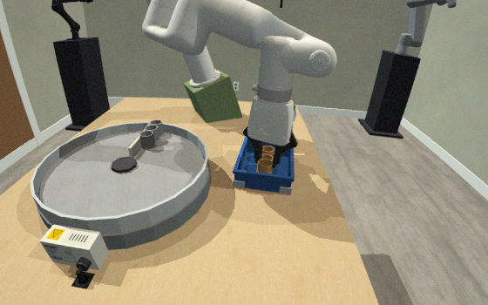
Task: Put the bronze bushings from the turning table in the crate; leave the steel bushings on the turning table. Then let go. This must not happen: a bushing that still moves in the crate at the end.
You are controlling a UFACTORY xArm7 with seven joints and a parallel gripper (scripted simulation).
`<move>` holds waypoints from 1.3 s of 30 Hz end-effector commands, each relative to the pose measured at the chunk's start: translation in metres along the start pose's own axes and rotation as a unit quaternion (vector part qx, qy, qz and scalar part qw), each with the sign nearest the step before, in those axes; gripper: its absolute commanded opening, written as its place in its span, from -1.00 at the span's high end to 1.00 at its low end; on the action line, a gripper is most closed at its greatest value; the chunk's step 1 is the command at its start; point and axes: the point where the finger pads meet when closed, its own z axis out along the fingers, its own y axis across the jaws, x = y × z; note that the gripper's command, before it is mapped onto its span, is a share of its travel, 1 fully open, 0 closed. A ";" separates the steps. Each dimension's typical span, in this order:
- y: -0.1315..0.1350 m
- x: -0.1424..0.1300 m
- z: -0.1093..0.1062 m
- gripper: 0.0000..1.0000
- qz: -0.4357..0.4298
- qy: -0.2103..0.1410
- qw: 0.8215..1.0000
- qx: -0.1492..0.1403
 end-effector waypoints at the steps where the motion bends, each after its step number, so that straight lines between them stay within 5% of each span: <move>1: 0.001 0.000 0.003 1.00 0.000 -0.001 1.000 -0.001; 39: 0.001 0.000 0.009 1.00 0.000 -0.001 1.000 -0.001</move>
